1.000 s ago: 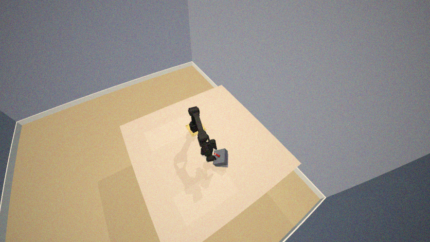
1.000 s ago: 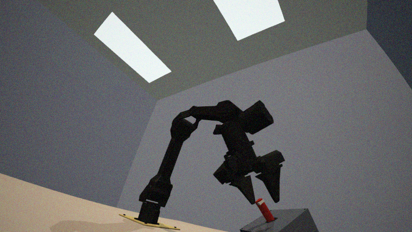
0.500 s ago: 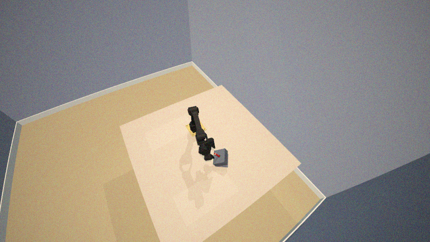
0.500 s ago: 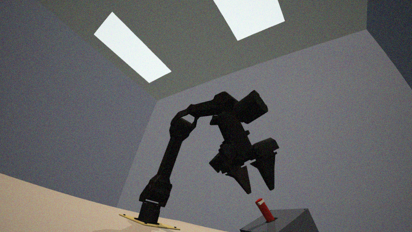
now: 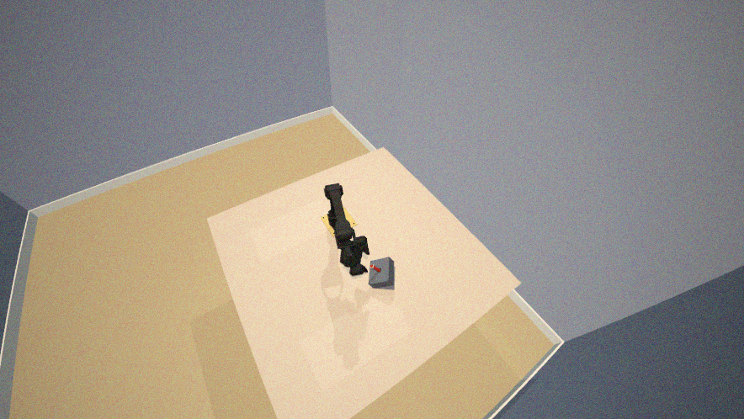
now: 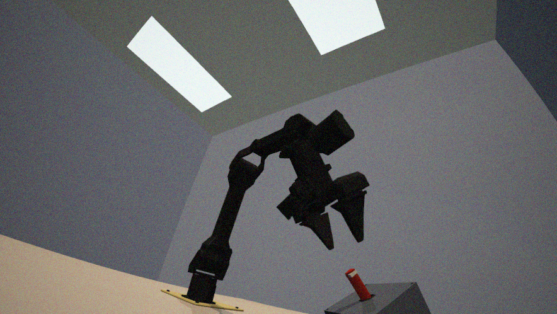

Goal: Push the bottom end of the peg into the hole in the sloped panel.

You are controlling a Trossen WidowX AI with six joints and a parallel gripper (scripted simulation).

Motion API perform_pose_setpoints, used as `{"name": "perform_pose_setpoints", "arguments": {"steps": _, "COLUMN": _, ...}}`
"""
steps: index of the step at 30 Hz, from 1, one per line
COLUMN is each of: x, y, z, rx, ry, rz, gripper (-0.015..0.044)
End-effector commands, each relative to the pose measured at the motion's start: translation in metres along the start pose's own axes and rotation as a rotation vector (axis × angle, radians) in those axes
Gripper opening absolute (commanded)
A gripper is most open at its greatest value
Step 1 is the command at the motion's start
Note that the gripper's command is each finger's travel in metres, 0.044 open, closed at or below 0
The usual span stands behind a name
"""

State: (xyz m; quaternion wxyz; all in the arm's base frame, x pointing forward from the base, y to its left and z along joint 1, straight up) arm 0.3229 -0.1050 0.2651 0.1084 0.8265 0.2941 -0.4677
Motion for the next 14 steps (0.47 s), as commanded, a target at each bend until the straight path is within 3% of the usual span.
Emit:
{"name": "perform_pose_setpoints", "arguments": {"steps": 1, "x": -0.009, "y": 0.000, "z": 0.000, "rx": -0.006, "ry": 0.004, "rz": -0.001, "gripper": 0.0440}}
{"name": "perform_pose_setpoints", "arguments": {"steps": 14, "x": -0.023, "y": 0.000, "z": 0.001, "rx": -0.005, "ry": 0.004, "rz": 0.000, "gripper": 0.0440}}
Point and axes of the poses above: the point midway between the two fingers, 35 mm back from their tips, its own x axis out along the fingers, its own y axis across the jaws, z = x × y, the point moved 9 cm from there along -x, back along the fingers, and after that the axes turned 13 degrees about x, right-handed, at the moved point
